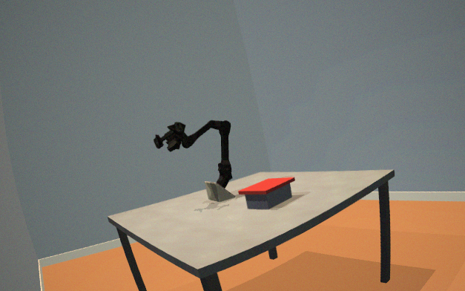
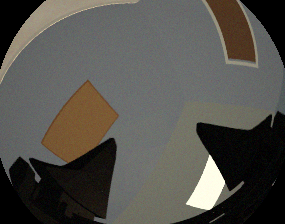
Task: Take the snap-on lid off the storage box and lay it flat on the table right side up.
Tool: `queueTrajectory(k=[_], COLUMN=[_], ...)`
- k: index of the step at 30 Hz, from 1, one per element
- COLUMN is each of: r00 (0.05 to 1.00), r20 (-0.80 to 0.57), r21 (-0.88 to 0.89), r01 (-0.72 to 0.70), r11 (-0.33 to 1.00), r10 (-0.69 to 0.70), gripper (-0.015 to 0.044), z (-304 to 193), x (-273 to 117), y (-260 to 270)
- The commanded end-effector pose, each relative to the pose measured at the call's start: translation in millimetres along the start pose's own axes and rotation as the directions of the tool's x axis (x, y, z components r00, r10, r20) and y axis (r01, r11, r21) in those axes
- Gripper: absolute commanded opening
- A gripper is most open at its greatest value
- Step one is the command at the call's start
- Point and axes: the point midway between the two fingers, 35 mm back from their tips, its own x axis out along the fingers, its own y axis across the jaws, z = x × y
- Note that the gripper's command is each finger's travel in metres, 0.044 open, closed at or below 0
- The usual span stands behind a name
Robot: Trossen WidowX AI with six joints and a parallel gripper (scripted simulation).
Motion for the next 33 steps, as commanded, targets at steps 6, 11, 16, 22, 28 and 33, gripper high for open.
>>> queueTrajectory(k=[6, 11, 16, 22, 28, 33], r00=[0.981, 0.93, 0.843, 0.739, 0.586, 0.489], r20=[0.186, 0.352, 0.512, 0.64, 0.768, 0.825], r21=[0.495, 0.803, 0.859, 0.665, 0.238, -0.019], r01=[-0.045, -0.24, -0.503, -0.671, -0.636, -0.476], r11=[0.868, 0.546, 0.092, -0.329, -0.734, -0.879], r10=[-0.055, -0.109, -0.165, -0.212, -0.259, -0.283], gripper=[0.0243, 0.0235, 0.0235, 0.0235, 0.0235, 0.0235], z=[47.6, 94.2, 143.4, 187.0, 237.0, 262.3], x=[21.8, 31.5, 30.4, 19.7, -5.0, -23.9], y=[-37.9, -74.7, -113.8, -148.5, -188.0, -209.2])
